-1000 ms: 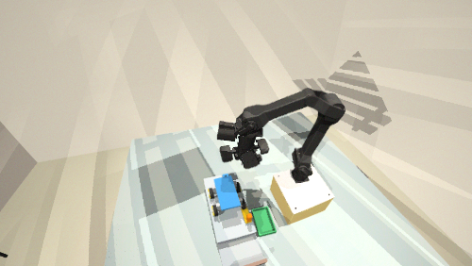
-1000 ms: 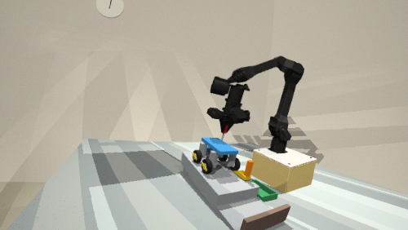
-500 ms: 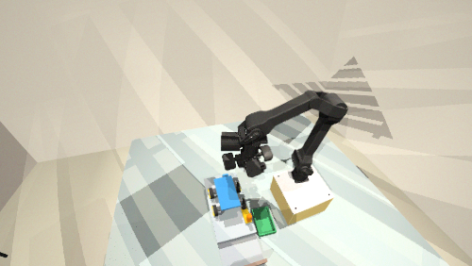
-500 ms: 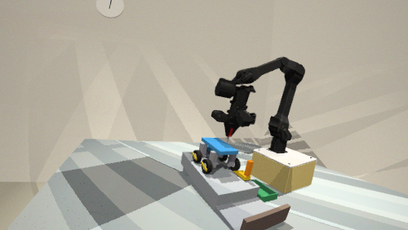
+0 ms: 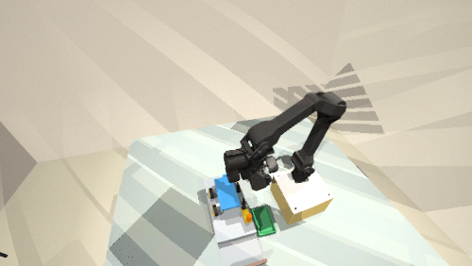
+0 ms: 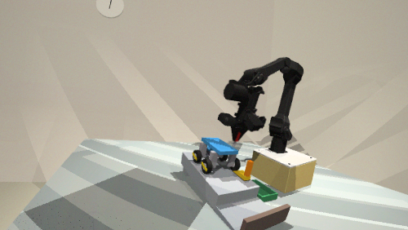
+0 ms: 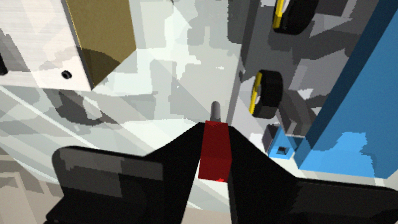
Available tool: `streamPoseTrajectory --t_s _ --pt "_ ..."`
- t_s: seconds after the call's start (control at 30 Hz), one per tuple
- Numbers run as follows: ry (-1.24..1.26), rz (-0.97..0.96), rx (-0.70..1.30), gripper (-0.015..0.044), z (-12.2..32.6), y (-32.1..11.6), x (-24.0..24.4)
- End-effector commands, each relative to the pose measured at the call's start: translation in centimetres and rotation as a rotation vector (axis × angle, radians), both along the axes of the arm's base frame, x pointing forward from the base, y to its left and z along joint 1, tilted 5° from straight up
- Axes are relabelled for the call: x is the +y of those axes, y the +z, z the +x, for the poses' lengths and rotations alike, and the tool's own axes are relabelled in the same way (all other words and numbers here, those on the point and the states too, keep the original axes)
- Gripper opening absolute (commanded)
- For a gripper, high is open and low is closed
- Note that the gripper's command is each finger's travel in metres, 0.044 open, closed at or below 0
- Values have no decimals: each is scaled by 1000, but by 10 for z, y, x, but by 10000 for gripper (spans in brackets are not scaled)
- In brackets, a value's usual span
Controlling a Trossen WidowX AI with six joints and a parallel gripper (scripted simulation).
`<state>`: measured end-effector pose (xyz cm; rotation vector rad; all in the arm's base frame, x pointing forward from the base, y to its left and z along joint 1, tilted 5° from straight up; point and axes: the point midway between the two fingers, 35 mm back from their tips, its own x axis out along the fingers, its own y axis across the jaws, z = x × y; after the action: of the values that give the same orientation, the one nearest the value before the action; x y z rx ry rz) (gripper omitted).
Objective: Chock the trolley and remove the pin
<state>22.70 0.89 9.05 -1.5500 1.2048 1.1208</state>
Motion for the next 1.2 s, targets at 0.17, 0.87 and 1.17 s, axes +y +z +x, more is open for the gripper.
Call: streamPoseTrajectory --t_s 0.17,0.87,1.17 --pt "-3 -3 6 0 -6 -3 31" --pt "-3 5 8 0 -21 -10 106" --pt "-3 7 9 0 -27 -13 132"
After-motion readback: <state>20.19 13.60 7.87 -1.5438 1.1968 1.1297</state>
